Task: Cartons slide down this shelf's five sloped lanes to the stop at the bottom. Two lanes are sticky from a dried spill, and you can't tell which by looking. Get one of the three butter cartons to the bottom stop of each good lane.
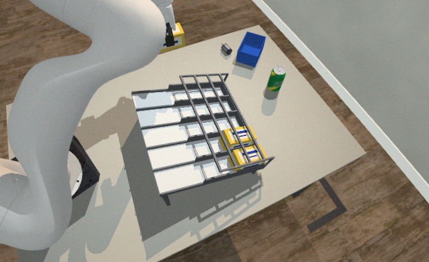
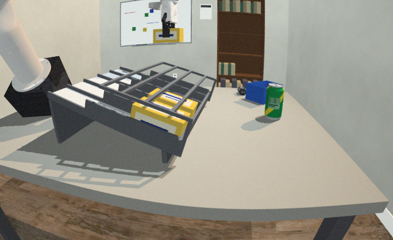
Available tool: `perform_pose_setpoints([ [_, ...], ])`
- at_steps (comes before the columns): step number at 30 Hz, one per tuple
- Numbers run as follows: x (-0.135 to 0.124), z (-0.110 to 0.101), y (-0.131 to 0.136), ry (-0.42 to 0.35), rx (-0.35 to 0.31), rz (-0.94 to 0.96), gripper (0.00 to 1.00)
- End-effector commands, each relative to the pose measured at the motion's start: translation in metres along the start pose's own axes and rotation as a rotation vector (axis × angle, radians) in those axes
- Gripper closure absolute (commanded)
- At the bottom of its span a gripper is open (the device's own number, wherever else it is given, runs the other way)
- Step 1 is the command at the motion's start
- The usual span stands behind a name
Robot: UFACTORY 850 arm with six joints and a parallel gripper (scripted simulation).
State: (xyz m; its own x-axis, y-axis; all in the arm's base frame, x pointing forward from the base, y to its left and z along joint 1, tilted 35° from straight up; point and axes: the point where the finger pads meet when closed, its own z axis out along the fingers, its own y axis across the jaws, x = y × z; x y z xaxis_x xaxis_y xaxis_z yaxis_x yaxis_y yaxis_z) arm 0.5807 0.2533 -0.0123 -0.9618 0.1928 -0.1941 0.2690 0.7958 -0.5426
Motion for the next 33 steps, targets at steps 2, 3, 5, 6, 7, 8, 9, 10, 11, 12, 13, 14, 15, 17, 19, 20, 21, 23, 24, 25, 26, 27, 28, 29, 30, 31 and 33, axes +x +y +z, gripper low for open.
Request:
perform_pose_setpoints([
  [2,0.0,-0.008,-0.001,-0.001,-0.001,0.0,1.0],
  [3,0.0,-0.008,-0.001,-0.001,-0.001,0.0,1.0],
  [5,0.0,-0.008,-0.001,-0.001,-0.001,0.0,1.0],
  [6,0.0,-0.008,-0.001,-0.001,-0.001,0.0,1.0],
  [7,0.0,-0.008,-0.001,-0.001,-0.001,0.0,1.0],
  [8,0.0,-0.008,-0.001,-0.001,-0.001,0.0,1.0],
  [9,0.0,-0.008,-0.001,-0.001,-0.001,0.0,1.0],
  [10,0.0,-0.008,-0.001,-0.001,-0.001,0.0,1.0],
  [11,0.0,-0.008,-0.001,-0.001,-0.001,0.0,1.0],
  [12,0.0,-0.008,-0.001,-0.001,-0.001,0.0,1.0],
  [13,0.0,-0.008,-0.001,-0.001,-0.001,0.0,1.0],
  [14,0.019,-0.008,-0.068,-0.001,-0.001,0.0,1.0],
  [15,0.019,-0.008,-0.068,-0.001,-0.001,0.0,1.0],
  [17,0.02,-0.007,-0.073,-0.001,-0.001,0.0,1.0],
  [19,0.024,-0.006,-0.09,-0.001,-0.001,0.0,1.0],
  [20,0.027,-0.006,-0.099,-0.001,-0.001,0.0,1.0],
  [21,0.029,-0.006,-0.109,-0.001,-0.001,0.0,1.0],
  [23,0.034,-0.006,-0.127,-0.001,-0.001,0.0,1.0],
  [24,0.037,-0.006,-0.136,-0.001,-0.001,0.0,1.0],
  [25,0.04,-0.006,-0.145,-0.001,-0.001,0.0,1.0],
  [26,0.042,-0.006,-0.154,-0.001,-0.001,0.0,1.0],
  [27,0.045,-0.006,-0.163,-0.001,-0.001,0.0,1.0],
  [28,0.047,-0.006,-0.172,-0.001,-0.001,0.0,1.0],
  [29,0.047,-0.006,-0.172,-0.001,-0.001,0.0,1.0],
  [30,0.047,-0.006,-0.172,-0.001,-0.001,0.0,1.0],
  [31,0.055,-0.004,-0.199,0.0,0.001,0.0,1.0],
  [33,0.06,-0.004,-0.215,0.0,0.001,0.0,1.0],
])
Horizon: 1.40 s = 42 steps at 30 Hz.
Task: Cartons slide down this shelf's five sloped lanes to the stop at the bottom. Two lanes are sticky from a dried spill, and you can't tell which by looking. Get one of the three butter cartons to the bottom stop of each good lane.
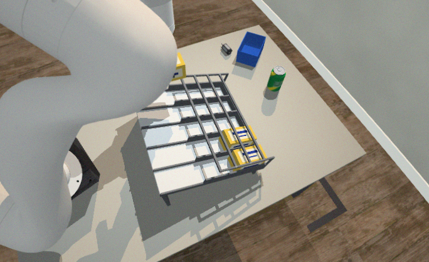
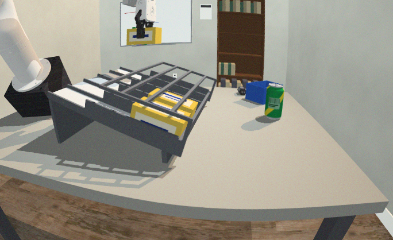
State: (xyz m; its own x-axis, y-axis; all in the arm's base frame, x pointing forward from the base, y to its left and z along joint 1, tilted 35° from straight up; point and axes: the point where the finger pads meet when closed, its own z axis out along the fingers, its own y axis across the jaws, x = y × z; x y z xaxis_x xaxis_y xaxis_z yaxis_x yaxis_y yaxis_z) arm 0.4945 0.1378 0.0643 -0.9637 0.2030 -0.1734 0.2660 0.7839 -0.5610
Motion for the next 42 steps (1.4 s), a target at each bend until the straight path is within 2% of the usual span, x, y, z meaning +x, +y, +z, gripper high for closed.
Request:
perform_pose_setpoints([
  [1,0.016,-0.002,-0.066,-0.023,-0.021,0.004,1.0],
  [10,0.039,-0.003,-0.149,-0.023,-0.021,0.004,1.0],
  [14,0.039,-0.003,-0.151,-0.023,-0.021,0.004,1.0],
  [15,0.041,-0.003,-0.163,-0.024,-0.021,0.005,1.0],
  [31,0.041,-0.003,-0.163,-0.024,-0.021,0.005,1.0],
  [32,0.041,0.014,-0.162,-0.025,-0.021,0.004,1.0],
  [42,0.041,0.014,-0.162,-0.025,-0.021,0.004,1.0],
])
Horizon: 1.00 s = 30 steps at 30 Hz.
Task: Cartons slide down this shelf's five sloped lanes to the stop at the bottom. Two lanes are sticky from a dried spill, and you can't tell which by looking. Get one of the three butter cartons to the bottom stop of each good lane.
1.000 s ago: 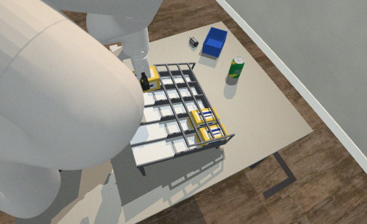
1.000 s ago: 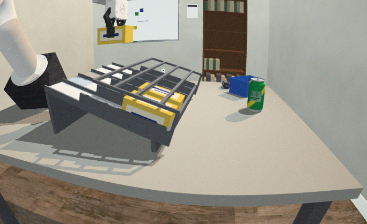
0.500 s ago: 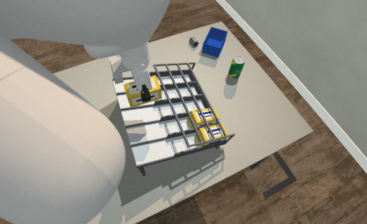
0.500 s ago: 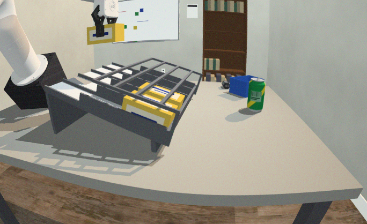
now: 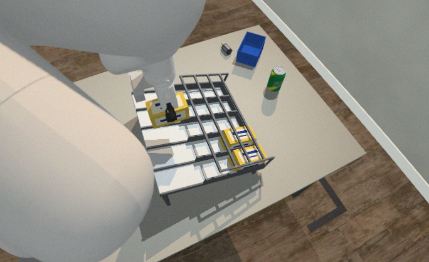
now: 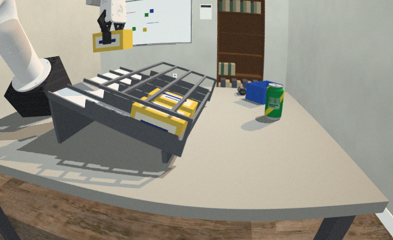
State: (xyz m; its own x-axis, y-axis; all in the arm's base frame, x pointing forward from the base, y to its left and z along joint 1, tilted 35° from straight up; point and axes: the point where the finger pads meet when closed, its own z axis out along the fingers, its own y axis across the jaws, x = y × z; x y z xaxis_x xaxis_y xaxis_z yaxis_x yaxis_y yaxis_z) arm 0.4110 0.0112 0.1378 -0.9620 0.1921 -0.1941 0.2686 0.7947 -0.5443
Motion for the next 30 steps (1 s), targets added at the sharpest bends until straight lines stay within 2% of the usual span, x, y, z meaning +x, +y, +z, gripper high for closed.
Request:
perform_pose_setpoints([
  [1,-0.001,0.001,0.0,-0.002,-0.001,0.001,1.0],
  [6,-0.001,0.001,0.0,-0.002,-0.001,0.001,1.0],
  [7,-0.001,0.032,0.0,-0.002,-0.001,0.0,1.0],
  [23,-0.001,0.032,0.0,-0.002,-0.001,0.0,1.0],
  [24,-0.001,0.042,0.0,0.098,-0.001,0.002,1.0],
  [30,-0.001,0.042,0.0,0.098,-0.001,0.002,1.0],
])
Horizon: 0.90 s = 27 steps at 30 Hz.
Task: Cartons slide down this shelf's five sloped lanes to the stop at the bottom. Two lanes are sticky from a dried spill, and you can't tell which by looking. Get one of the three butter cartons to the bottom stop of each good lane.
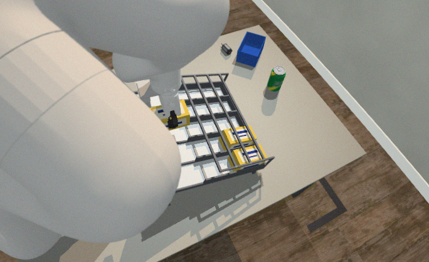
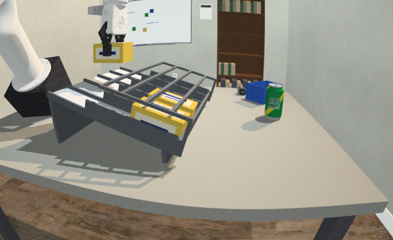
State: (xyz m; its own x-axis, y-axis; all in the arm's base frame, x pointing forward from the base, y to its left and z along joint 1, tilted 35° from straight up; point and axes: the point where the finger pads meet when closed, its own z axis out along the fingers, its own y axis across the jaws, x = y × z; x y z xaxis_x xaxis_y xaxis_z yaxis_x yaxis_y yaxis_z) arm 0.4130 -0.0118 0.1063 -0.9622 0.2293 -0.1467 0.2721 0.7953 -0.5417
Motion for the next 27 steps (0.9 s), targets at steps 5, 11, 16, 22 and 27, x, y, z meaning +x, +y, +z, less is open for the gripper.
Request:
perform_pose_setpoints([
  [5,-0.0007,0.0028,0.0001,0.038,0.001,-0.002,1.0],
  [11,-0.0012,0.0027,0.0003,0.136,0.001,-0.002,1.0],
  [16,-0.0012,0.0027,0.0003,0.136,0.001,-0.002,1.0],
  [22,-0.0012,0.0027,0.0003,0.136,0.001,-0.002,1.0],
  [27,-0.0012,0.0027,0.0003,0.136,0.001,-0.002,1.0],
])
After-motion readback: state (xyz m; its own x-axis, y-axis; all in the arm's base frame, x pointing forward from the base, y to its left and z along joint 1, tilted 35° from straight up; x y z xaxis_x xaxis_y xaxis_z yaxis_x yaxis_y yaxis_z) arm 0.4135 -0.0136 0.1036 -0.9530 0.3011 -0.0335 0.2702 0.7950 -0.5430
